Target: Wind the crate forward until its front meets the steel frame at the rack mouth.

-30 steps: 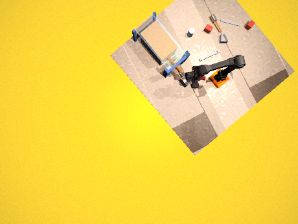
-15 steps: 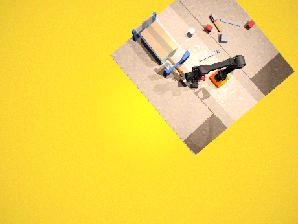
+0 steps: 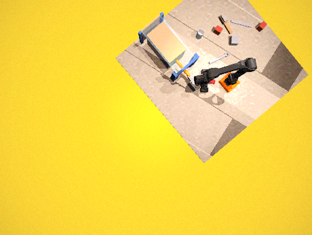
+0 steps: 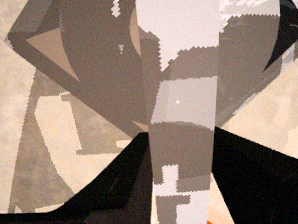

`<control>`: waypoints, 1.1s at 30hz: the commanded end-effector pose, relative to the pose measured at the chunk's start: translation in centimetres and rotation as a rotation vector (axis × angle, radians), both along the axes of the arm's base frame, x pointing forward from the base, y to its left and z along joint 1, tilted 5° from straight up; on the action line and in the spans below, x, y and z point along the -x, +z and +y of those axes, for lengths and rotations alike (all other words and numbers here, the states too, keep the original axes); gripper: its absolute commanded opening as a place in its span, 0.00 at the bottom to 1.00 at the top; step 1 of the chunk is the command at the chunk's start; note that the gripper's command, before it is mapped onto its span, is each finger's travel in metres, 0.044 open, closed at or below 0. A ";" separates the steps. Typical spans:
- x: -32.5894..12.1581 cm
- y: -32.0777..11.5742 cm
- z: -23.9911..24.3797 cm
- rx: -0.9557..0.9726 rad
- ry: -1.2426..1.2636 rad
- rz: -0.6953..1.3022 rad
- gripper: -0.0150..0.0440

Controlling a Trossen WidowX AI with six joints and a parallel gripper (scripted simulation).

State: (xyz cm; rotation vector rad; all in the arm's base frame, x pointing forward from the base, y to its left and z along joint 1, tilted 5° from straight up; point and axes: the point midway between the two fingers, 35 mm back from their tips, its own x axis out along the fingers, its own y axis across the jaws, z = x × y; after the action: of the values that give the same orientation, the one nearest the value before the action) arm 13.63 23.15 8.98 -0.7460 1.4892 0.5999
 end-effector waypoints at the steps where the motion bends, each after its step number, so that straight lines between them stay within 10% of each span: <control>1: -0.2 -0.4 -0.2 0.007 0.044 0.005 0.25; 33: 0.0 -0.4 -0.1 0.004 0.002 0.003 0.25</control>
State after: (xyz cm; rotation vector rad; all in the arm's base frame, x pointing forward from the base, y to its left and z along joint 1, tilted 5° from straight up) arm 13.83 23.01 8.99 -0.7739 1.4800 0.6193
